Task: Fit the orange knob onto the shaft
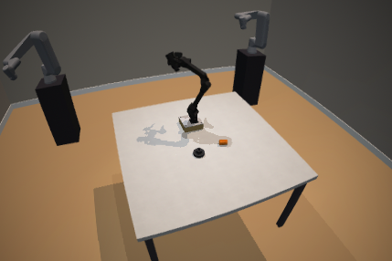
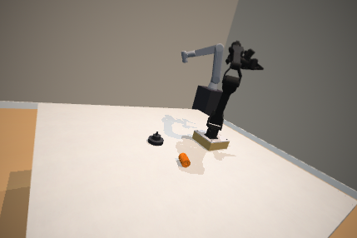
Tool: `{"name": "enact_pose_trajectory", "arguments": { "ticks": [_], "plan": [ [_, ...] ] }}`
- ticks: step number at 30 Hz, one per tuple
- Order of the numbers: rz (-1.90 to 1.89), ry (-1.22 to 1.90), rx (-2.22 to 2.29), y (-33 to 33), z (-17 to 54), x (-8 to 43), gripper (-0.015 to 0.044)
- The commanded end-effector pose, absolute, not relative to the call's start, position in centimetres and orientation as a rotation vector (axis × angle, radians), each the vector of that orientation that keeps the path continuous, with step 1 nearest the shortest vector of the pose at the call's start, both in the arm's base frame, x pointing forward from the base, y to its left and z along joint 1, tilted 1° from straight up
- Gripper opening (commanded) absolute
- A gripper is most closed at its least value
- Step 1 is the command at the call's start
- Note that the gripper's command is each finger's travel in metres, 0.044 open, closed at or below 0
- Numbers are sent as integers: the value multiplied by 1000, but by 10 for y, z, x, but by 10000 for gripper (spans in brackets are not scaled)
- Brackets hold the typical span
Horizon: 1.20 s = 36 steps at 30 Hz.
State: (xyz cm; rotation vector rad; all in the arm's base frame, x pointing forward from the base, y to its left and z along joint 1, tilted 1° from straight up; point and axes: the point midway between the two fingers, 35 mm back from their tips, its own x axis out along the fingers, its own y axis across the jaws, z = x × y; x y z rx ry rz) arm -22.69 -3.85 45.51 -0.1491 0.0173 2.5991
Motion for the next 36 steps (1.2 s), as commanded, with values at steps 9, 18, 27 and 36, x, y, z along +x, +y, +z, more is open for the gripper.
{"name": "enact_pose_trajectory", "arguments": {
  "ticks": [9,18,27,36],
  "plan": [
    [3071,-451,-380,-163,412,-206,440],
    [3477,-1037,-582,-273,355,-121,440],
    [3593,-2059,-501,-324,299,19,440],
    [3160,-3290,-59,-297,244,164,440]
  ]
}}
